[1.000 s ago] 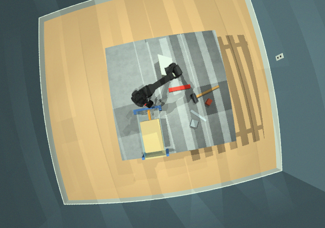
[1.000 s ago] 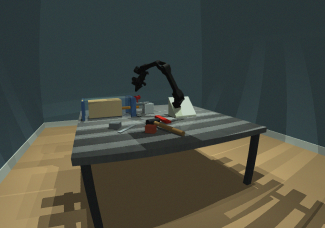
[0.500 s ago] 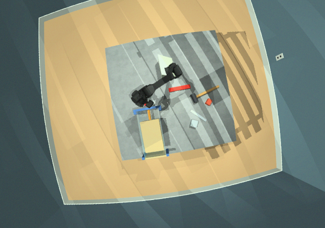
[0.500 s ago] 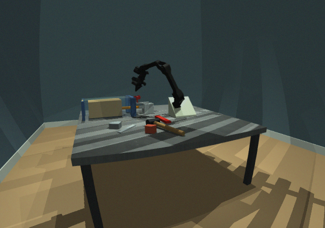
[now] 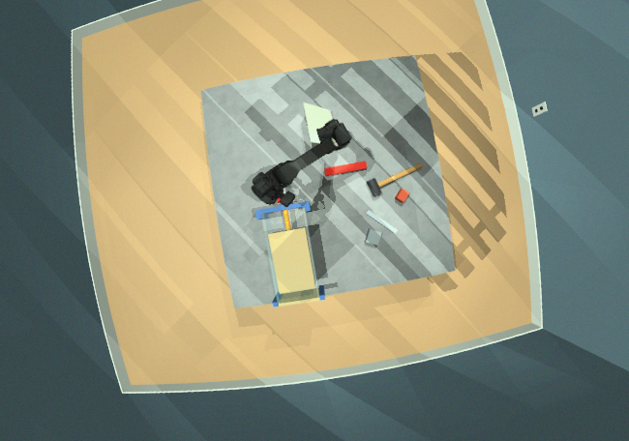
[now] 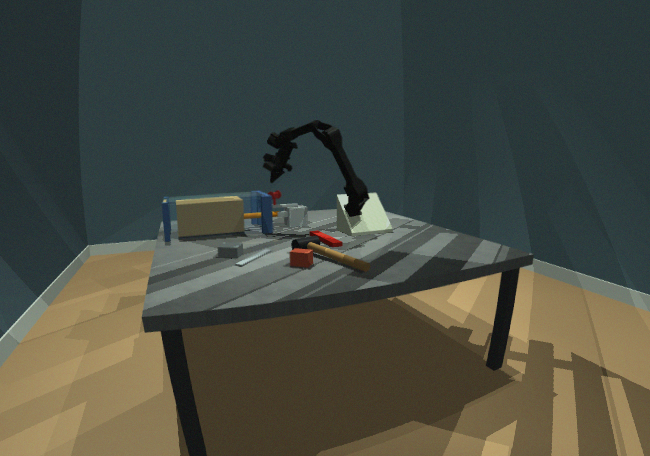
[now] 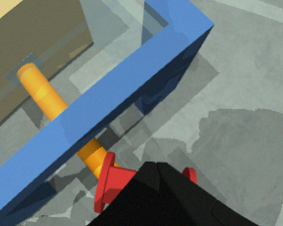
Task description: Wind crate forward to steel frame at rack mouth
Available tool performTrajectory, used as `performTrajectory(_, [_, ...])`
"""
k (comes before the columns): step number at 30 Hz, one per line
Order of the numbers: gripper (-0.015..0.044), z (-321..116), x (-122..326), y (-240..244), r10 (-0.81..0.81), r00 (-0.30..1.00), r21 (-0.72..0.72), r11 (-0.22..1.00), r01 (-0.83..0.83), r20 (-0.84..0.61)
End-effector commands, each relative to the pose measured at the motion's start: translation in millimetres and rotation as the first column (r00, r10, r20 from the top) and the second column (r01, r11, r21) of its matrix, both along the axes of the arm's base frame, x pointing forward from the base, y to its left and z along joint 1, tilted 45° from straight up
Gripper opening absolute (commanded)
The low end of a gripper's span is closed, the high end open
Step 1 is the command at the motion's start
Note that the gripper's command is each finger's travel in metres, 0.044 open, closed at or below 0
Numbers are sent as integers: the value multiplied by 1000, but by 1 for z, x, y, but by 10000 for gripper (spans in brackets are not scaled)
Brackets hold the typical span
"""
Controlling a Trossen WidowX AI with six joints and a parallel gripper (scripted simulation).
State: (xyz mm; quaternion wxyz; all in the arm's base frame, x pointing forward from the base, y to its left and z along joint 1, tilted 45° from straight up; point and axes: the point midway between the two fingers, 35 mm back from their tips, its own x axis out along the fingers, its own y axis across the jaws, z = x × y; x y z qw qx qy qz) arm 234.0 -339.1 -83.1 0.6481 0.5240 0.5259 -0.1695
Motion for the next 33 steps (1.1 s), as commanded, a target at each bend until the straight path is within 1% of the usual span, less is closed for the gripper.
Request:
performTrajectory(1, [0, 0, 0, 0, 0, 1000, 0, 1000, 0, 0])
performTrajectory(15, [0, 0, 0, 0, 0, 1000, 0, 1000, 0, 0])
performTrajectory(17, [53, -1, 0, 0, 62, 998, -18, 998, -62, -1])
performTrajectory(20, [131, -5, 2, -1, 335, 942, -83, 939, -334, -9])
performTrajectory(23, [210, -7, 3, -1, 605, 796, -128, 788, -602, -17])
performTrajectory(25, [262, -8, 3, 0, 758, 652, -146, 644, -751, -16])
performTrajectory(27, [315, -7, 2, 1, 878, 478, -160, 471, -868, -5])
performTrajectory(29, [368, -7, 1, 3, 960, 280, -172, 279, -945, 16])
performTrajectory(31, [420, -5, 0, 4, 997, 69, -188, 77, -979, 47])
performTrajectory(32, [440, -4, 0, 5, 997, -39, -198, -25, -980, 67])
performTrajectory(33, [440, -3, -1, 6, 989, -125, -208, -105, -972, 84])
